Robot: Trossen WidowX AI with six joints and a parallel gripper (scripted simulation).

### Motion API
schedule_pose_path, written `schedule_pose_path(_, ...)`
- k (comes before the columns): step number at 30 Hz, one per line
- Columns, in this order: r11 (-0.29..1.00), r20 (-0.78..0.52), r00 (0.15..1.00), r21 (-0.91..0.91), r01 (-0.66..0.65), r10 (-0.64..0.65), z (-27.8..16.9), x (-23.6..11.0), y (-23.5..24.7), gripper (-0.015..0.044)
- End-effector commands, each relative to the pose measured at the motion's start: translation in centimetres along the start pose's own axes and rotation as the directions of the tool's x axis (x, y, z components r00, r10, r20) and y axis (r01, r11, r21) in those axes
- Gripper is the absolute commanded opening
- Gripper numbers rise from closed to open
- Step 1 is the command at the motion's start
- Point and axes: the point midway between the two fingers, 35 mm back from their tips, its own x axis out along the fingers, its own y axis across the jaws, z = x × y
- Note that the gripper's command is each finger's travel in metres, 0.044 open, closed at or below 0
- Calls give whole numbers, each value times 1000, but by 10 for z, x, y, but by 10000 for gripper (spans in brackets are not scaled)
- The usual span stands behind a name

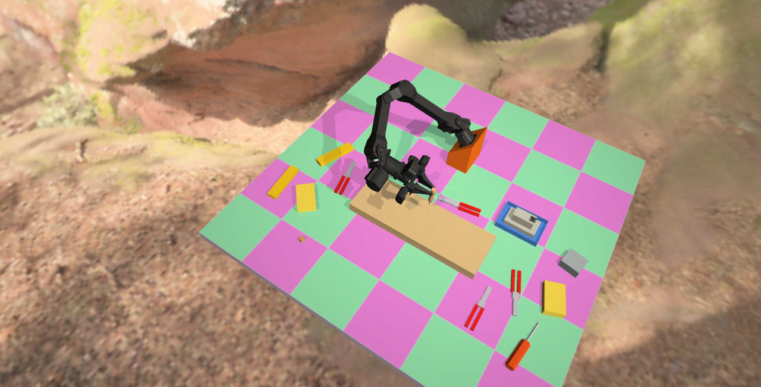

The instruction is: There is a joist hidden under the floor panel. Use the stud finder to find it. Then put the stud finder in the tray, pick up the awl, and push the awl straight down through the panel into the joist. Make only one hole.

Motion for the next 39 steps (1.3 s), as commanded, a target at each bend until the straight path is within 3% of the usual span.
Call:
schedule_pose_path(1,991,108,994,-126,46,-32,7,-7,-14,0)
schedule_pose_path(39,988,123,992,-146,56,-38,-23,-1,-21,0)
